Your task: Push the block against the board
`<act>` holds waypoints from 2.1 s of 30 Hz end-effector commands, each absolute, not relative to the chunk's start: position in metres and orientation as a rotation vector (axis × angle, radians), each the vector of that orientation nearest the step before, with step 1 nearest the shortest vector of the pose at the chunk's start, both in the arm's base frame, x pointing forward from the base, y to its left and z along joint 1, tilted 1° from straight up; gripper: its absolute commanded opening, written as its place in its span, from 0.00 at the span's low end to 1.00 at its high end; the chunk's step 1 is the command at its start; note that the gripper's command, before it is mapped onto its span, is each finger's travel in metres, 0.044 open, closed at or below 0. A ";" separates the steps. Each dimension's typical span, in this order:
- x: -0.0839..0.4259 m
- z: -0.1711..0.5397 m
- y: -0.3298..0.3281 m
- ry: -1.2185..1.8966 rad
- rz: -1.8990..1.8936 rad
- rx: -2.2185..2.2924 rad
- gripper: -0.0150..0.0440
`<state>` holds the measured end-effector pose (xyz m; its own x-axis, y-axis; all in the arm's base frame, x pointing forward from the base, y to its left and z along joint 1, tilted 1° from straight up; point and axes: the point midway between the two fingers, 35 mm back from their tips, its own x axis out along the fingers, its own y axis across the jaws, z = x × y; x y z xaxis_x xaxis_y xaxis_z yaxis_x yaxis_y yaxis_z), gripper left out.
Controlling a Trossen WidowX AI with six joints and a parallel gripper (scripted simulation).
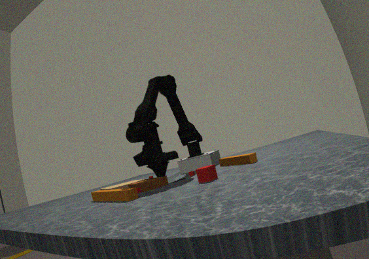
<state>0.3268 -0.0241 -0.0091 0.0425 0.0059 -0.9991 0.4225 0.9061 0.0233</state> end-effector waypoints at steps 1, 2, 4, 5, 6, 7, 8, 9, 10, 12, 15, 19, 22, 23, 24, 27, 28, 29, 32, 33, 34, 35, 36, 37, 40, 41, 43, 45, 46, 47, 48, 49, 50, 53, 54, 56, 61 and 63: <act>0.331 -0.010 -0.026 1.502 -0.326 0.347 0.25; 0.332 -0.010 -0.027 1.502 -0.326 0.347 0.25; 0.333 -0.010 -0.028 1.501 -0.326 0.347 0.25; 0.334 -0.010 -0.028 1.501 -0.326 0.347 0.25; 0.335 -0.010 -0.028 1.501 -0.326 0.347 0.25; 0.336 -0.010 -0.029 1.501 -0.326 0.347 0.25; 0.337 -0.010 -0.029 1.501 -0.326 0.347 0.25; 0.337 -0.010 -0.030 1.501 -0.326 0.347 0.25; 0.338 -0.010 -0.030 1.501 -0.326 0.347 0.25; 0.340 -0.010 -0.031 1.501 -0.326 0.347 0.25; 0.342 -0.010 -0.032 1.501 -0.326 0.347 0.25; 0.341 -0.010 -0.032 1.501 -0.326 0.347 0.25; 0.338 -0.010 -0.030 1.501 -0.326 0.347 0.25; 0.337 -0.010 -0.030 1.501 -0.326 0.347 0.25; 0.335 -0.010 -0.029 1.501 -0.326 0.347 0.25; 0.331 -0.010 -0.027 1.502 -0.326 0.347 0.25; 0.329 -0.010 -0.026 1.502 -0.326 0.347 0.25; 0.328 -0.010 -0.025 1.502 -0.326 0.347 0.25; 0.324 -0.011 -0.023 1.502 -0.326 0.347 0.25; 0.322 -0.011 -0.022 1.502 -0.326 0.347 0.25; 0.321 -0.011 -0.021 1.503 -0.326 0.347 0.25; 0.319 -0.011 -0.021 1.503 -0.326 0.347 0.25; 0.318 -0.011 -0.020 1.503 -0.326 0.347 0.25; 0.316 -0.011 -0.019 1.503 -0.326 0.347 0.25; 0.312 -0.011 -0.017 1.503 -0.326 0.348 0.25; 0.310 -0.012 -0.017 1.504 -0.326 0.348 0.25; 0.307 -0.012 -0.015 1.504 -0.326 0.348 0.25; 0.304 -0.012 -0.014 1.504 -0.326 0.348 0.25; 0.302 -0.012 -0.013 1.504 -0.325 0.348 0.25; 0.301 -0.012 -0.013 1.504 -0.325 0.348 0.25; 0.300 -0.013 -0.012 1.504 -0.325 0.348 0.25; 0.299 -0.013 -0.012 1.505 -0.325 0.348 0.25; 0.303 -0.008 -0.013 1.502 -0.319 0.345 0.25; 0.303 0.031 -0.013 1.503 -0.324 0.347 0.25; 0.302 0.040 -0.013 1.504 -0.325 0.348 0.25; 0.301 0.043 -0.013 1.504 -0.325 0.348 0.25; 0.310 0.043 -0.013 1.490 -0.278 0.306 0.25; 0.316 0.044 -0.012 1.496 -0.226 0.250 0.25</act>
